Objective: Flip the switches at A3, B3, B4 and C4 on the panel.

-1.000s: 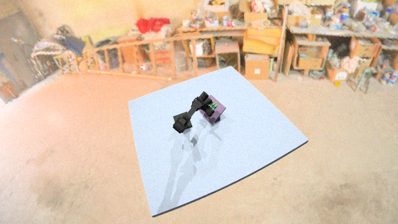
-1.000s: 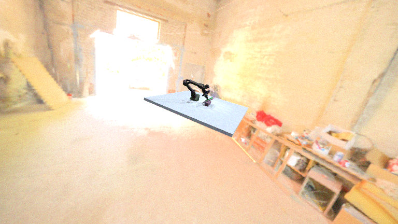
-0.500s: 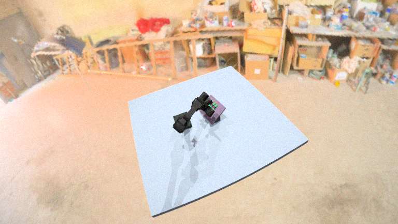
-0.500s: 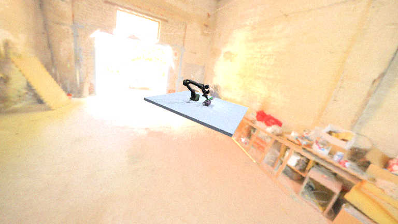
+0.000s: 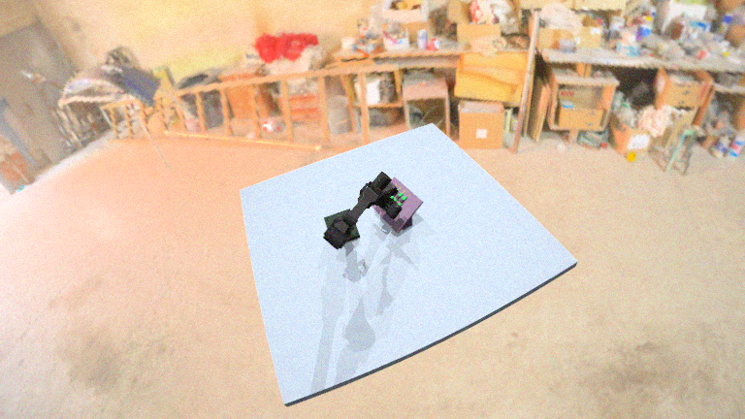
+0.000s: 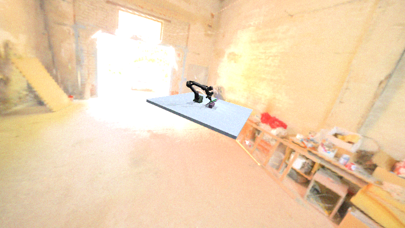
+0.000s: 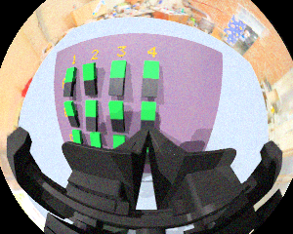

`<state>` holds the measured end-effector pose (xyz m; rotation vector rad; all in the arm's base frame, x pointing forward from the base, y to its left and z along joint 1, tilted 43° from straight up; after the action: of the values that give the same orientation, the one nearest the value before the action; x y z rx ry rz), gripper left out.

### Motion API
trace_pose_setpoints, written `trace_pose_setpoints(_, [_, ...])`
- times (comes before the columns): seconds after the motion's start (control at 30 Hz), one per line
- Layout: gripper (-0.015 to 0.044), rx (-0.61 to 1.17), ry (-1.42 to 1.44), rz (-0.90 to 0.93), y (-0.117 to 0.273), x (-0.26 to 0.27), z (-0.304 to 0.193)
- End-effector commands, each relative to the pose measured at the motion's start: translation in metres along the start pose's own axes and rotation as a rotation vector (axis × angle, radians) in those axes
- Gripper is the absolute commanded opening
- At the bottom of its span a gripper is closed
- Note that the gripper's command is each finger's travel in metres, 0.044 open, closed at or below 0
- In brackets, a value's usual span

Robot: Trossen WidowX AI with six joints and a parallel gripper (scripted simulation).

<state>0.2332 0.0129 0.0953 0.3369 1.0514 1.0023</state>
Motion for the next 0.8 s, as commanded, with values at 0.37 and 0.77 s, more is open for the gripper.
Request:
trace_pose_setpoints(0.37, [0.0000,0.000,0.005,0.005,-0.0023,0.0006,-0.0003])
trace_pose_setpoints(0.77, [0.0000,0.000,0.005,0.005,-0.0039,0.0006,-0.0003])
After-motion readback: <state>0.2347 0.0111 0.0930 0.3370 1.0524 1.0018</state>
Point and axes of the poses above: the point midway between the two fingers, 35 mm back from their tips, its own y axis back along the fingers, its own x axis across the jaws, z = x × y, the point moved 4 cm from there along y, back along the fingers, and after that the axes turned 14 degrees about -y, right-handed, at the moved point
